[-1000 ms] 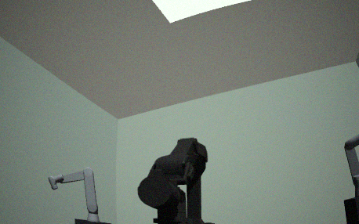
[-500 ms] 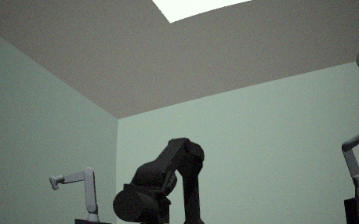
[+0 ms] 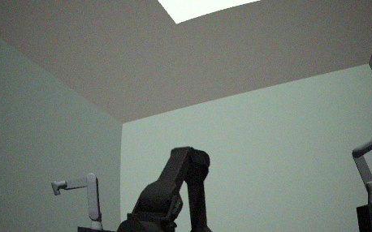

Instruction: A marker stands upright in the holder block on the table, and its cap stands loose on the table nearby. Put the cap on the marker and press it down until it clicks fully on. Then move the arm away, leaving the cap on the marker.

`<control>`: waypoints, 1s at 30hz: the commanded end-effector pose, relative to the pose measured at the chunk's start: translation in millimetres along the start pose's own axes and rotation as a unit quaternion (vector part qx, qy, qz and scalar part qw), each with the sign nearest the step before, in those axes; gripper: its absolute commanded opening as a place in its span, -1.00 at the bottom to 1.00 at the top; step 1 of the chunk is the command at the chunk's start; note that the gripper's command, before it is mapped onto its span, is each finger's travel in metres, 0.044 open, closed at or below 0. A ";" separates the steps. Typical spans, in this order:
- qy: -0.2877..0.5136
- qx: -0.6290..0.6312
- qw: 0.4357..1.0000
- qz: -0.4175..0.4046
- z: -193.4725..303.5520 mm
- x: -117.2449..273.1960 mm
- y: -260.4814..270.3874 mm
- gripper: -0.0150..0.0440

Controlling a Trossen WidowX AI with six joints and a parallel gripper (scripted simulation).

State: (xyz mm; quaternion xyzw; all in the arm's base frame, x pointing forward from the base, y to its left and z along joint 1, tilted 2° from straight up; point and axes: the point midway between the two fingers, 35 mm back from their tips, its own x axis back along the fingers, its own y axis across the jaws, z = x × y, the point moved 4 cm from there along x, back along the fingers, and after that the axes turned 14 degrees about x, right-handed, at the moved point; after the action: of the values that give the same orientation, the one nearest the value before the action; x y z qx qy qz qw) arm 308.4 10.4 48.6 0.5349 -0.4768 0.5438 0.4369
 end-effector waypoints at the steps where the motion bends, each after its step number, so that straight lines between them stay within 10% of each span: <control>1: 0.003 0.003 1.000 -0.003 1.0 -7.0 1.0 0.39; 30: 0.002 0.003 1.000 -0.003 1.4 -53.5 1.3 0.39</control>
State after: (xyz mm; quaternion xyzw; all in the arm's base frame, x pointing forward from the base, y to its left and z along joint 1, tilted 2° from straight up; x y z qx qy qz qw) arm 312.1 11.0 3.1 0.5345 -0.4769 0.5450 0.4356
